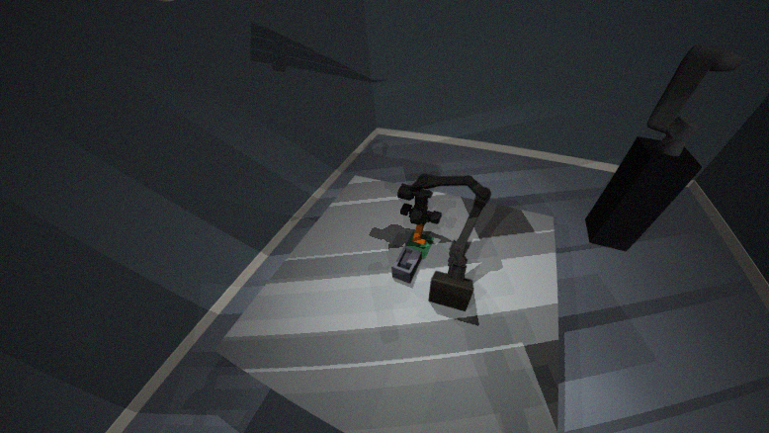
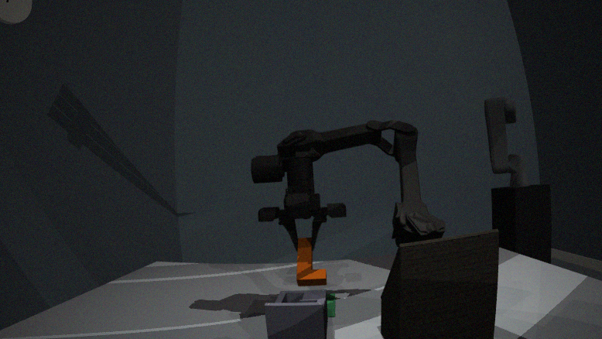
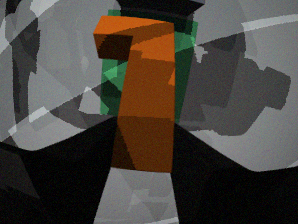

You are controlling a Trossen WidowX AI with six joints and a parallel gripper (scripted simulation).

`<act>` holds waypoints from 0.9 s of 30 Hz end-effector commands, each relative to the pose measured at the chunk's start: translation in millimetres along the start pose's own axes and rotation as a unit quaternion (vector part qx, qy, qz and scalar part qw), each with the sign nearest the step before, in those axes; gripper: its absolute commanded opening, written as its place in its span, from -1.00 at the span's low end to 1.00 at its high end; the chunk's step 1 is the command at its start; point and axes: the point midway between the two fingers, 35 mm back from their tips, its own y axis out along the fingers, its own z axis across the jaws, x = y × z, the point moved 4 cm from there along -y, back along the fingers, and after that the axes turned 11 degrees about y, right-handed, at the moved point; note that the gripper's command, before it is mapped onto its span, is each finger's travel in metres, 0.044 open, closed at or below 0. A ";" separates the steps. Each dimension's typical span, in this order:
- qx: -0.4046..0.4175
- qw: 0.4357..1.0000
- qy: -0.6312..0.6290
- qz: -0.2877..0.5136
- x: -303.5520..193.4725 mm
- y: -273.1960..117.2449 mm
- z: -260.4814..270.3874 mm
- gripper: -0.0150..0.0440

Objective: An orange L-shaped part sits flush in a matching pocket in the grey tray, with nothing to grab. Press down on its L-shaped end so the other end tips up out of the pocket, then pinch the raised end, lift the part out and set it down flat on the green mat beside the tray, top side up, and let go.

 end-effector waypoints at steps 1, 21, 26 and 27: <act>-0.002 1.000 0.001 0.000 -1.3 5.3 1.2 -0.49; -0.002 1.000 0.002 0.001 -1.6 35.7 1.1 -0.49; -0.002 1.000 0.002 0.001 -1.7 43.9 1.1 -0.49; -0.003 1.000 0.002 0.001 -1.7 45.6 1.1 -0.49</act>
